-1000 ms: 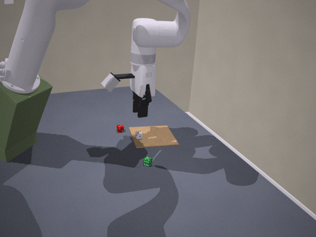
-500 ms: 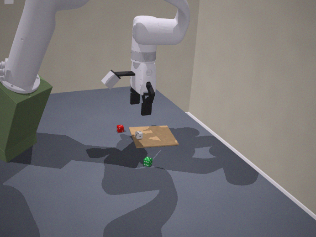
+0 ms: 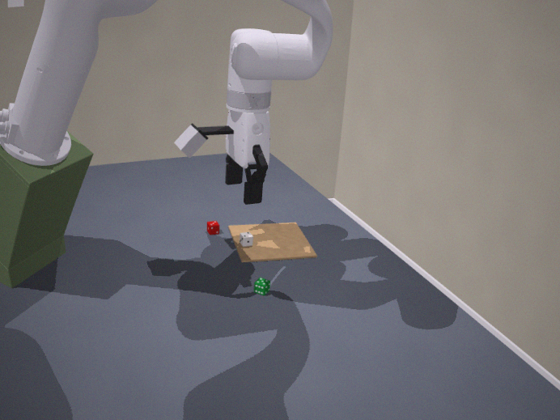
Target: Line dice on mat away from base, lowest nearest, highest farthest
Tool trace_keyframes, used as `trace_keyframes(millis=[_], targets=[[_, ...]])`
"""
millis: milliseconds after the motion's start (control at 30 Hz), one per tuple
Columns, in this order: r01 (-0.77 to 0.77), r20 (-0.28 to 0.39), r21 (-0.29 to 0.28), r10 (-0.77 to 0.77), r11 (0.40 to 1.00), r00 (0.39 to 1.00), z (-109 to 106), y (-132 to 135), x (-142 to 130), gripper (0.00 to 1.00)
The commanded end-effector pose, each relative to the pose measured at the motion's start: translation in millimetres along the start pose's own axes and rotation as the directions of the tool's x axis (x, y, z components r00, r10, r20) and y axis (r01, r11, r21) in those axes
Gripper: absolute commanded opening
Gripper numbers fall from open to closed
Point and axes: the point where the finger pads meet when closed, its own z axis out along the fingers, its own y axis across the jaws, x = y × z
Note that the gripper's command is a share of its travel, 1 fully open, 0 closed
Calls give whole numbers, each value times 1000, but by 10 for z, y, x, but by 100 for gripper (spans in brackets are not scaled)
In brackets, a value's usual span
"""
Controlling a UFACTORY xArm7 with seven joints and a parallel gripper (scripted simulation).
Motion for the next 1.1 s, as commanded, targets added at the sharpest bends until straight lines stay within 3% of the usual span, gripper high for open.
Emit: trace_keyframes(millis=[0, 133, 167, 1067], targets=[[-24, 3, -1, 24, 1000, 1000, 109, 440, 256, 100], [-34, 7, -1, 34, 999, 999, 141, 581, 348, 100], [-34, 7, -1, 34, 999, 999, 141, 581, 348, 36], [-34, 7, -1, 34, 999, 999, 141, 581, 348, 36]])
